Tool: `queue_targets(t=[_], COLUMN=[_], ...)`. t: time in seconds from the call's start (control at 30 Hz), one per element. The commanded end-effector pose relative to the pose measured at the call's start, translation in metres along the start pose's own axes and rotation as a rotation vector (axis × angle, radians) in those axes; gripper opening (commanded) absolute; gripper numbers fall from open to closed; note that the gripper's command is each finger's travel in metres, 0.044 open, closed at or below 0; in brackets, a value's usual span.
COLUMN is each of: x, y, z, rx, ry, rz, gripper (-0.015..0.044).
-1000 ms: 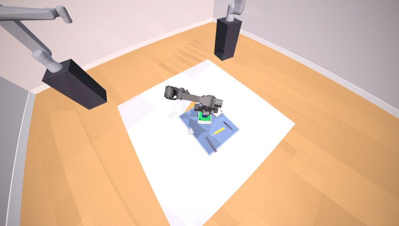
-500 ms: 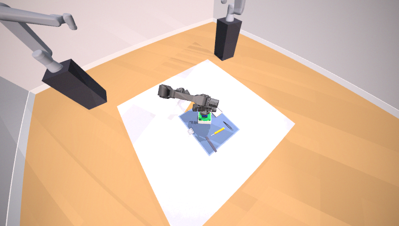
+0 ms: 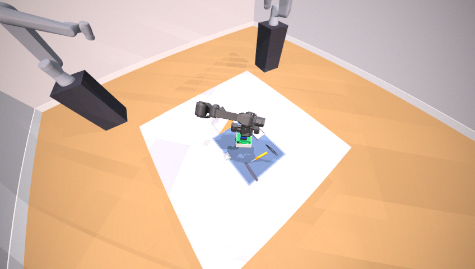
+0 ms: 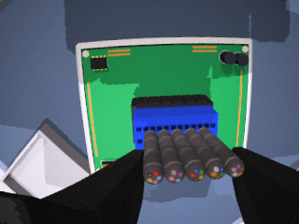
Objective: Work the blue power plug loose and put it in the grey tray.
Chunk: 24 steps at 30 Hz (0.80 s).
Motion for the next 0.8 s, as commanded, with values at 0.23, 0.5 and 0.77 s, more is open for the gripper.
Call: queue_targets(t=[0.23, 0.5, 0.77], x=[0.016, 0.022, 0.028], y=[-0.025, -0.009, -0.009], z=[0.001, 0.001, 0.002], rx=[0.011, 0.009, 0.009], ry=[-0.009, -0.009, -0.009], rz=[-0.229, -0.095, -0.096], gripper=[0.0, 0.0, 0.0])
Point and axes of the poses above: the point midway between the two fingers, 35 mm back from their tips, its own x axis back along the fingers, its own y axis across the jaws, z = x × y, the point moved 4 cm from there along x, back along the fingers
